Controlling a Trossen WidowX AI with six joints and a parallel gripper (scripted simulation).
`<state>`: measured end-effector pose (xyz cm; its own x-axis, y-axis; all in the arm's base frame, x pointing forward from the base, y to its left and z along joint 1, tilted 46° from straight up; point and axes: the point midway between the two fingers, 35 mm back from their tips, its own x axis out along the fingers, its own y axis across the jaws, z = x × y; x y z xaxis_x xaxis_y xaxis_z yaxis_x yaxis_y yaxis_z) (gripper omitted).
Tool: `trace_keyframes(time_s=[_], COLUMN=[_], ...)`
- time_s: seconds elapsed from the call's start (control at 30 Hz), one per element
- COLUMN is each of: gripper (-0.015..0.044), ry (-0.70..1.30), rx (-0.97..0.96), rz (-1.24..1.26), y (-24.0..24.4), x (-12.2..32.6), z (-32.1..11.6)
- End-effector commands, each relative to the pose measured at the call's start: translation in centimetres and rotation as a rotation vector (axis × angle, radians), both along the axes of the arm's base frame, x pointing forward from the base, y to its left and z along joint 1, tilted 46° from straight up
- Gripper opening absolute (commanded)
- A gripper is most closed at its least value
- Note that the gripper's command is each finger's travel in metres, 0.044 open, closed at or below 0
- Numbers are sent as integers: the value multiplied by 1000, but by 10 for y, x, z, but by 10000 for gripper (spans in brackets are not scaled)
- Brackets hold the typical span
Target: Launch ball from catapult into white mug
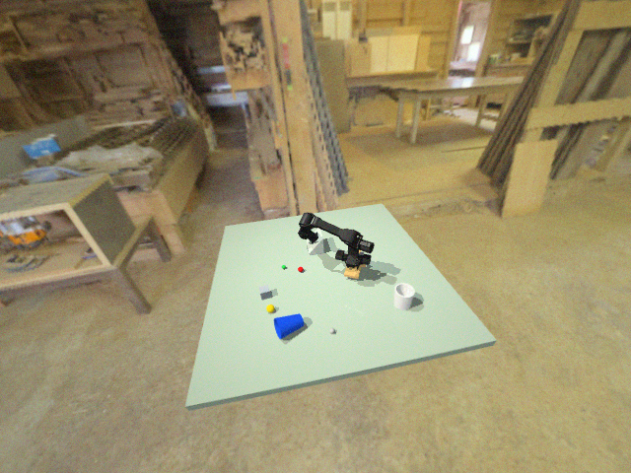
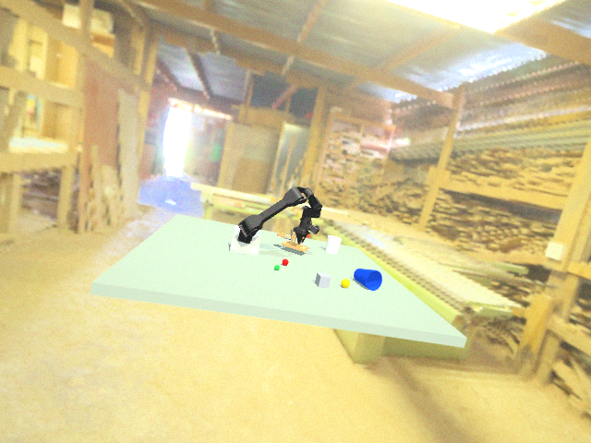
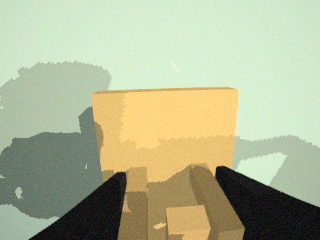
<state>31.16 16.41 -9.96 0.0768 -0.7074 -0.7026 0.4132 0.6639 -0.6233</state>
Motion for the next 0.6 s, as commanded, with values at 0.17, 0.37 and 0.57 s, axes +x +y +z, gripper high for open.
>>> trace_keyframes(time_s=[0.17, 0.37, 0.57], gripper=[0, 0, 0], ry=[0, 0, 0], rx=[1, 0, -1], rz=[11, 11, 1], y=[-8, -15, -17], x=[1, 1, 2], z=[-11, -17, -17])
